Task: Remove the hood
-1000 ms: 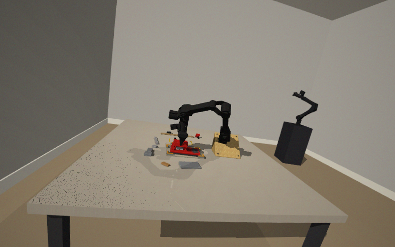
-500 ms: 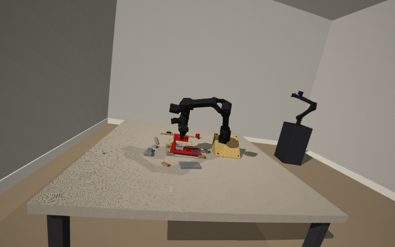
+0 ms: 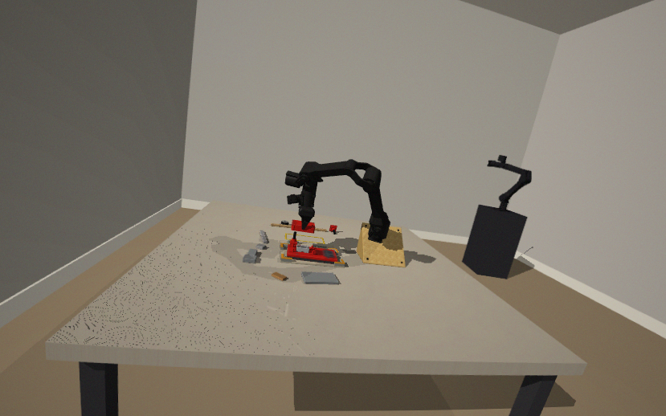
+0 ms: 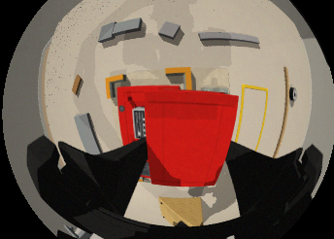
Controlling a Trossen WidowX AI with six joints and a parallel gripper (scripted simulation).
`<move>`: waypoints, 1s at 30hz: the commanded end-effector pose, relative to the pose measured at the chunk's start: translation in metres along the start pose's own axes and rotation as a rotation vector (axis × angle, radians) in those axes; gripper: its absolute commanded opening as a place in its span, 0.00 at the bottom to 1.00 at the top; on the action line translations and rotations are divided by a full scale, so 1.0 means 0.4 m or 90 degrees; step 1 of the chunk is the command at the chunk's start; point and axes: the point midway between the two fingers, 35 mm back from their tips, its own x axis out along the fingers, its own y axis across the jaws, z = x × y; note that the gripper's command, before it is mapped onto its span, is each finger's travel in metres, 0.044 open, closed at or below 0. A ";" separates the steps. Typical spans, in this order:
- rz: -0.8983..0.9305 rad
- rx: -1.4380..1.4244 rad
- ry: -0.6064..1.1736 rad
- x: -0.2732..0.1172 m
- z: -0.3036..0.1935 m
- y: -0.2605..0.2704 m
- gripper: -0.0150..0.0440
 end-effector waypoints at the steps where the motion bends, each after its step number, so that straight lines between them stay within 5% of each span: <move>1: -0.005 -0.003 0.000 -0.002 0.005 -0.045 0.25; 30: -0.007 -0.004 0.004 -0.007 -0.051 -0.354 0.25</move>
